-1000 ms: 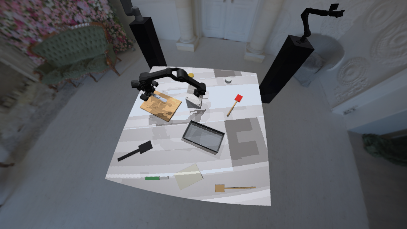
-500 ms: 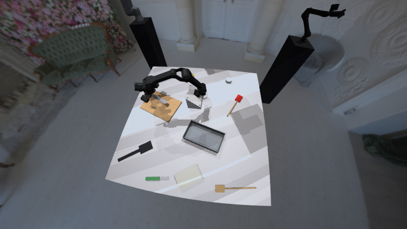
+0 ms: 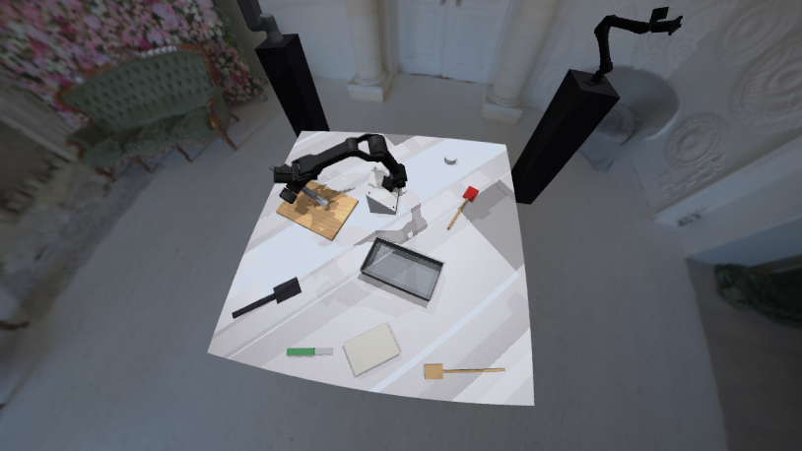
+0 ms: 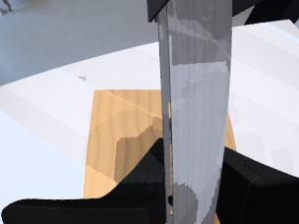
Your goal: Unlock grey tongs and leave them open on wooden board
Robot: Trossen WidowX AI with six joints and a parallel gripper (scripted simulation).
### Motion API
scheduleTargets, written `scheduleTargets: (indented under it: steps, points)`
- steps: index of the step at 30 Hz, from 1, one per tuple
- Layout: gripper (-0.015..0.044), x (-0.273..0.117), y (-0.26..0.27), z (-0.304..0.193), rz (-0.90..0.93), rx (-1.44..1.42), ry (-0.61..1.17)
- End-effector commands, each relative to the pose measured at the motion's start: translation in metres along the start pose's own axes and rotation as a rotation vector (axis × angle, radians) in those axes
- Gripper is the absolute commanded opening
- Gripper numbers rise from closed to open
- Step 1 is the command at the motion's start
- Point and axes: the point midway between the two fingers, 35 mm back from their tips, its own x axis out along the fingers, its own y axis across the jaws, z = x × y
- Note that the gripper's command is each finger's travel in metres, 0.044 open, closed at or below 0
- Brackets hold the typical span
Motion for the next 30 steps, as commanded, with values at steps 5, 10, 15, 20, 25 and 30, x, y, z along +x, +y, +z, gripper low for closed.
scheduleTargets:
  steps: [5,10,15,20,25,30]
  points:
    - [-0.015,-0.011,-0.002,0.0,0.002,0.021,-0.139]
    - [-0.015,-0.018,-0.004,-0.002,0.006,0.034,-0.214]
    - [-0.015,-0.025,-0.007,-0.005,0.013,0.047,-0.285]
    - [-0.015,-0.032,-0.01,-0.009,0.02,0.064,-0.357]
    - [-0.015,-0.04,-0.015,-0.013,0.03,0.083,-0.427]
    - [-0.015,-0.043,-0.016,-0.014,0.033,0.09,-0.447]
